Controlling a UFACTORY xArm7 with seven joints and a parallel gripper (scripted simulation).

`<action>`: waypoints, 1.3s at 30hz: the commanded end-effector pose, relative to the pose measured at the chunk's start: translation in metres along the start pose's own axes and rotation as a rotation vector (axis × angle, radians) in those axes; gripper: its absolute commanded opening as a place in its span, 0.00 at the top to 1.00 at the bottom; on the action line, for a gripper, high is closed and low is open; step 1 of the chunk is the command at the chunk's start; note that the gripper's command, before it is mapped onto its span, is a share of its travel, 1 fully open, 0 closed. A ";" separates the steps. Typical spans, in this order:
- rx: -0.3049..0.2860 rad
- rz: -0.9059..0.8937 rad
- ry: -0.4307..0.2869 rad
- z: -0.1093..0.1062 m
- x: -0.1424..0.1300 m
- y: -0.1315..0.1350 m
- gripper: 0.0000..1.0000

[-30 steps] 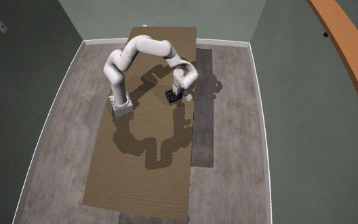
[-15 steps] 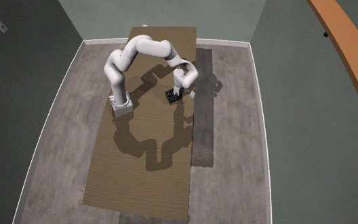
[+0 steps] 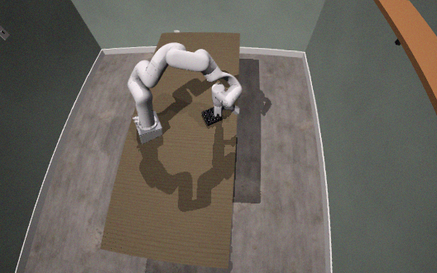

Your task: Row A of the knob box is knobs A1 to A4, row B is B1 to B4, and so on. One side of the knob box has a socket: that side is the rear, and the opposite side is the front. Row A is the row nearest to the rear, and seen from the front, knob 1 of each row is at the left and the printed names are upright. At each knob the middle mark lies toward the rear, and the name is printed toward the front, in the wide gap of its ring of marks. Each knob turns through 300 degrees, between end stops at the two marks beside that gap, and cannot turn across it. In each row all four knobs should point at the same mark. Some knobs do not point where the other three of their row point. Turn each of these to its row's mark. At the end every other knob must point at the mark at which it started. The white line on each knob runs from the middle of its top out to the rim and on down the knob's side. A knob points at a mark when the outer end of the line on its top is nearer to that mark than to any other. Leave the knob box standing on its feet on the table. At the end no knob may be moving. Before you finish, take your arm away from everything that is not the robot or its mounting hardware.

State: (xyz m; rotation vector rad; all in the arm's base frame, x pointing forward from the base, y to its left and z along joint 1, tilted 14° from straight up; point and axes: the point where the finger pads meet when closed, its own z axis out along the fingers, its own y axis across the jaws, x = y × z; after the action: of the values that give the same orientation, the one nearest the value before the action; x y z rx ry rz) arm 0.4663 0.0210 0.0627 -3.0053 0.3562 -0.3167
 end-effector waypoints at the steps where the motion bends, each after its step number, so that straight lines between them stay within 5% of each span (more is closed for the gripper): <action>1: 0.013 -0.103 0.007 -0.001 0.001 0.000 0.92; 15: 0.012 -0.401 0.008 -0.001 0.001 0.000 0.92; 39: 0.011 -0.599 0.010 -0.001 0.001 0.000 0.92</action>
State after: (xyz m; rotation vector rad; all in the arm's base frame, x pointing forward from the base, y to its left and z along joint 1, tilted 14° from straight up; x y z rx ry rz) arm 0.4663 0.0209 0.0626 -3.0306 -0.5267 -0.3632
